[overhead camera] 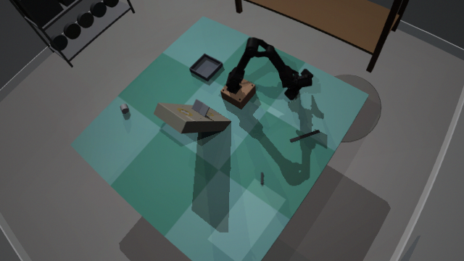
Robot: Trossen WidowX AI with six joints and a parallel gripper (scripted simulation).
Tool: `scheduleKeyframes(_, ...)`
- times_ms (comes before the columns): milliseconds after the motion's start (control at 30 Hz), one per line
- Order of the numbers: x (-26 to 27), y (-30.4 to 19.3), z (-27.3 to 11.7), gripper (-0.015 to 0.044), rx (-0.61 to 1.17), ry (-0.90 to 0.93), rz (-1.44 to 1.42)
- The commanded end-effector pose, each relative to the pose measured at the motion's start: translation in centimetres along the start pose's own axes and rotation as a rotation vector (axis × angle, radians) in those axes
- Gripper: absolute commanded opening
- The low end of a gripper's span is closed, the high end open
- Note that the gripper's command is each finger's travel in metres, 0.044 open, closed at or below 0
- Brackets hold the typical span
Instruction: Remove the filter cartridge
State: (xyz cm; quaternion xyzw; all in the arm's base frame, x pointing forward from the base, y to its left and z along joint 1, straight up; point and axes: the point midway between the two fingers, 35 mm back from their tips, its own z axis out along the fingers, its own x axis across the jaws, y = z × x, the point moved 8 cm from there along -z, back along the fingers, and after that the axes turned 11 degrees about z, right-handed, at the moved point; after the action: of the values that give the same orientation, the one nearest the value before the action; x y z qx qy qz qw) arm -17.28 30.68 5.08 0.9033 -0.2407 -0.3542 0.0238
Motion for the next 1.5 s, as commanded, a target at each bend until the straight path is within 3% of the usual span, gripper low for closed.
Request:
scheduleKeyframes(0, 0.0, -0.2, -0.2, 0.0374, 0.007, -0.002, 0.004)
scheduleKeyframes(367, 3.4, -8.1, -14.2, 0.0100, 0.427, -0.086, 0.267)
scheduleKeyframes(633, 8.5, -9.4, -25.2, 0.0100, 0.748, -0.108, 0.482)
scheduleKeyframes(867, 13.6, -7.0, -34.1, 0.0100, 1.035, -0.101, 0.687)
scheduleKeyframes(1167, 19.3, 1.1, -43.0, 0.0100, 1.416, -0.045, 0.987)
scheduleKeyframes(1467, 21.9, 12.3, -47.3, 0.0100, 1.788, 0.071, 1.322)
